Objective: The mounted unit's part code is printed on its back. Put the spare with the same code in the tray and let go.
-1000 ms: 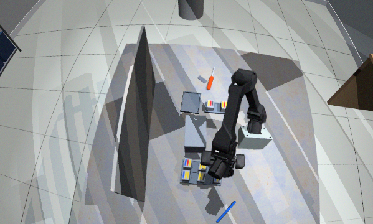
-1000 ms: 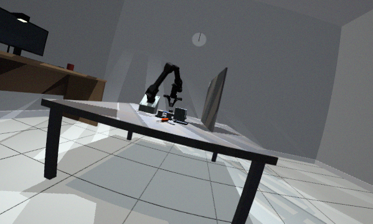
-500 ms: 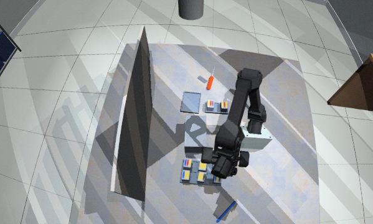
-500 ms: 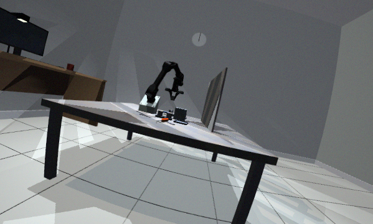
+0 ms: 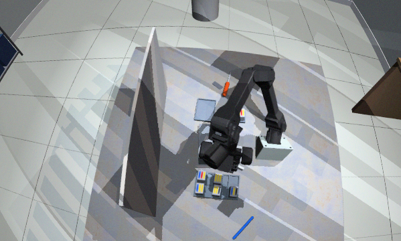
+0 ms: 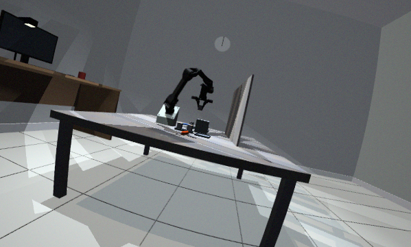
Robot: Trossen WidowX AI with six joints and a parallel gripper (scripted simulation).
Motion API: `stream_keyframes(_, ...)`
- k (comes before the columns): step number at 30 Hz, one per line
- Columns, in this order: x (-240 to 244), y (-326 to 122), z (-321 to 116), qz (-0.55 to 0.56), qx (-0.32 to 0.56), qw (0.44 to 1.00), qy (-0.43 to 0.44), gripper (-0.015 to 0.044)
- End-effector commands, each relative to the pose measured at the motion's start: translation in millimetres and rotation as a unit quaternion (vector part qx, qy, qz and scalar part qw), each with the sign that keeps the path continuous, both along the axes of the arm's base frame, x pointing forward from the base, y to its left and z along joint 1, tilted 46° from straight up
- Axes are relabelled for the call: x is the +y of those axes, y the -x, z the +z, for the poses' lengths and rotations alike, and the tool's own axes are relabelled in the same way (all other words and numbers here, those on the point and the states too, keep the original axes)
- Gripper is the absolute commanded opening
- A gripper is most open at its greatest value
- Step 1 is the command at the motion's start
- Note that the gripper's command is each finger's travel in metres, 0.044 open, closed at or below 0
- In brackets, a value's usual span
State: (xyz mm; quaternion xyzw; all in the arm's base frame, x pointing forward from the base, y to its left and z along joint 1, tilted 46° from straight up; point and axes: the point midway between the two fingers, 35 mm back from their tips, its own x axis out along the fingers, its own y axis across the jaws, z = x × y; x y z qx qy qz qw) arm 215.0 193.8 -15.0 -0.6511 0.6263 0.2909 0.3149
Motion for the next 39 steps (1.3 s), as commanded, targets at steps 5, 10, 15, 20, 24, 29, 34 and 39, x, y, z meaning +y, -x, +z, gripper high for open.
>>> stream_keyframes(5, -22, -38, 31, 0.002, -0.005, 1.0, -0.013, 0.0)
stream_keyframes(10, -43, -62, 55, 0.006, -0.007, 1.0, -0.014, 0.0)
stream_keyframes(15, -67, -83, 80, 0.009, -0.008, 1.0, -0.011, 0.0)
stream_keyframes(20, -95, -100, 105, 0.012, -0.01, 1.0, -0.005, 0.0)
stream_keyframes(24, -119, -110, 126, 0.014, -0.01, 1.0, 0.003, 0.0)
stream_keyframes(29, -151, -119, 153, 0.014, -0.01, 1.0, 0.015, 0.0)
stream_keyframes(34, -185, -122, 180, 0.012, -0.008, 0.999, 0.03, 0.0)
stream_keyframes(39, -216, -120, 205, 0.006, -0.007, 0.999, 0.045, 0.0)
